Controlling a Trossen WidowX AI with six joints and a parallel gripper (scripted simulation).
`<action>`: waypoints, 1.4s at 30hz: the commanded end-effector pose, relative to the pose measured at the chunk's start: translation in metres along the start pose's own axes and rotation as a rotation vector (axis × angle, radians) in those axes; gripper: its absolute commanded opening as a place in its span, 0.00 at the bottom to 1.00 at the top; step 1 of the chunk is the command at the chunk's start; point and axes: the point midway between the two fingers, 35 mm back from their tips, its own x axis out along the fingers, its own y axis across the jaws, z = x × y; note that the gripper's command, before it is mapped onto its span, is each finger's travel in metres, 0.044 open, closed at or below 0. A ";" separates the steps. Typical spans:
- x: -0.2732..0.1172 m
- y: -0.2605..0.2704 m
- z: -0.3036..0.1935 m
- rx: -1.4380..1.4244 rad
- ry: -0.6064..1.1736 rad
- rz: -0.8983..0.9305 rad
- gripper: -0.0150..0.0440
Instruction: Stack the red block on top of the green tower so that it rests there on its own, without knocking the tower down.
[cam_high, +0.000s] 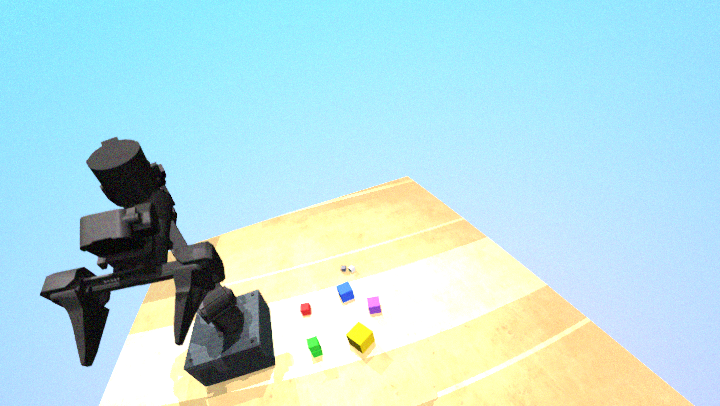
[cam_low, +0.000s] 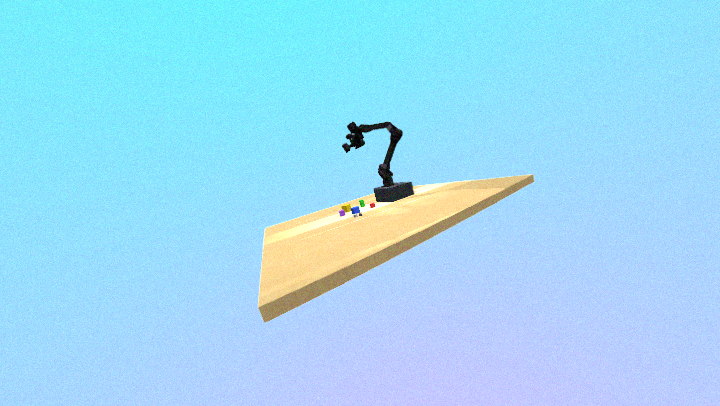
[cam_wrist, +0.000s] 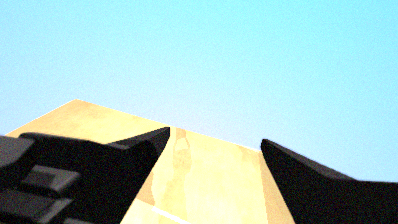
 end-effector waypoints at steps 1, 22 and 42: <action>0.007 0.042 -0.023 -0.049 0.069 0.127 1.00; -0.043 0.206 -0.173 -0.395 0.426 0.644 1.00; -0.146 0.222 -0.340 -0.855 0.781 0.888 1.00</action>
